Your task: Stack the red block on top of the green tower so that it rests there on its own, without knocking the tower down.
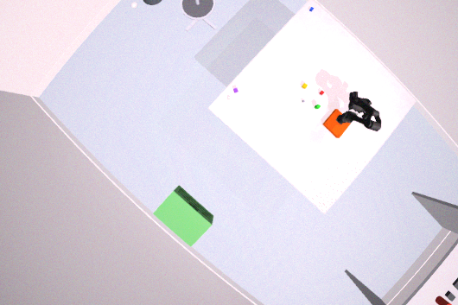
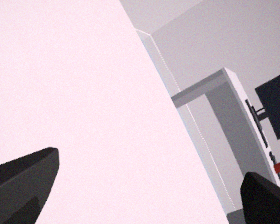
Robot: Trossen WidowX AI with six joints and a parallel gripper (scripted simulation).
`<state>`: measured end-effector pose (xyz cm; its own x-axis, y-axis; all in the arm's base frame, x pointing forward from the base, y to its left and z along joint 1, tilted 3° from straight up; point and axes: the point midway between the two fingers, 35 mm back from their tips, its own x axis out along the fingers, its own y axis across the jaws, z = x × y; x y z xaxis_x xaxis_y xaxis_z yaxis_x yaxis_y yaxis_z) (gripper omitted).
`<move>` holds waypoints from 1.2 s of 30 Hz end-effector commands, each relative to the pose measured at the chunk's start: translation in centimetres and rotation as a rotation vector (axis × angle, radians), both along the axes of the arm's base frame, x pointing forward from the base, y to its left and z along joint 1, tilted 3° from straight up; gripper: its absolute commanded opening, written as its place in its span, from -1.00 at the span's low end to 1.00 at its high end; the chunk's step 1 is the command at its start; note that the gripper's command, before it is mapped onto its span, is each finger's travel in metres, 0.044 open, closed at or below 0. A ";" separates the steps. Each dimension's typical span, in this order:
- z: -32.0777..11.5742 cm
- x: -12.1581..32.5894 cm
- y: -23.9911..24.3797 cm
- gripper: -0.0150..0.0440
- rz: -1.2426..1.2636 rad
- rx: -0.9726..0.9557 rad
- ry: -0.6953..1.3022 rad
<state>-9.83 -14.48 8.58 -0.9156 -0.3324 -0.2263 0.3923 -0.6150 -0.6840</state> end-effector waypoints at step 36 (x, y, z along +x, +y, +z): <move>-0.2 32.3 3.6 1.00 1.404 1.305 -0.389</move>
<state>20.12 -12.91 7.72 -0.0999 -0.2202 -0.9703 0.4085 0.8802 -0.2418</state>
